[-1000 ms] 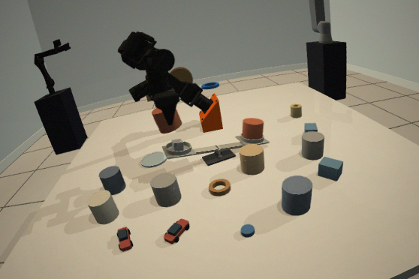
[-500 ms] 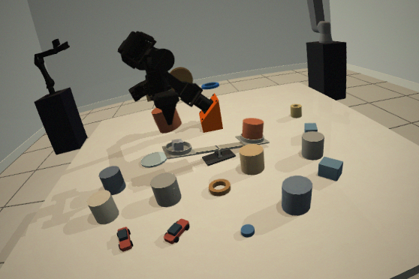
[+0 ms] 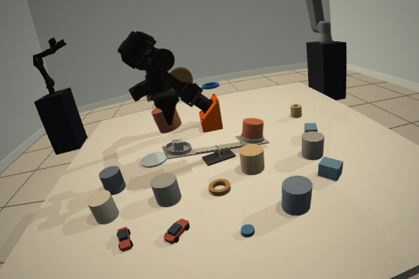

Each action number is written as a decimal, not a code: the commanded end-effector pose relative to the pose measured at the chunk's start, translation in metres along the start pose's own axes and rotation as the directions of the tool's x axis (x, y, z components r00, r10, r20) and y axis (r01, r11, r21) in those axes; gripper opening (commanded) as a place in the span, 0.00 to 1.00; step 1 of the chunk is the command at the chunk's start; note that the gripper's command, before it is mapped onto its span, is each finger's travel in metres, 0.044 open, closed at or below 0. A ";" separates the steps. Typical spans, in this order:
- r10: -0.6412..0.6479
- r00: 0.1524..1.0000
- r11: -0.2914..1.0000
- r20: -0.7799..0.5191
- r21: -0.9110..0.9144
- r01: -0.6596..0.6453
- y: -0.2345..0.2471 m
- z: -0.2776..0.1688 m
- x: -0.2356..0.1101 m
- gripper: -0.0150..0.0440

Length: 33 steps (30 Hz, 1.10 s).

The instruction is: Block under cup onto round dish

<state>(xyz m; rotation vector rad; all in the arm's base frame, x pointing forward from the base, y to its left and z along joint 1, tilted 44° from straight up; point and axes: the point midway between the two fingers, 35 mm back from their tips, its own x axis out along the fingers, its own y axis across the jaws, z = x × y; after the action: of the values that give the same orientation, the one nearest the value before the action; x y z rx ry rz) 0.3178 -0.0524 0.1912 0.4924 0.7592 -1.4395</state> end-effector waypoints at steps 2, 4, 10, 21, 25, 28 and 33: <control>0.002 1.000 1.000 0.000 -0.003 -0.002 0.000 -0.001 0.000 0.25; 0.002 1.000 1.000 0.000 -0.003 -0.002 0.000 -0.001 0.000 0.25; 0.002 1.000 1.000 0.000 -0.003 -0.002 0.000 -0.001 0.000 0.25; 0.002 1.000 1.000 0.000 -0.003 -0.002 0.000 -0.001 0.000 0.25; 0.002 1.000 1.000 0.000 -0.003 -0.002 0.000 -0.001 0.000 0.25; -0.001 1.000 1.000 -0.012 -0.002 0.001 -0.008 0.009 0.005 0.25; -0.005 0.999 1.000 -0.045 0.002 0.005 -0.038 0.036 0.023 0.25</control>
<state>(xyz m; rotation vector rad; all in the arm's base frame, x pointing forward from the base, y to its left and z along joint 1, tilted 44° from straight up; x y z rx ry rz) 0.3003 -0.0816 0.1970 0.5054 0.7896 -1.4422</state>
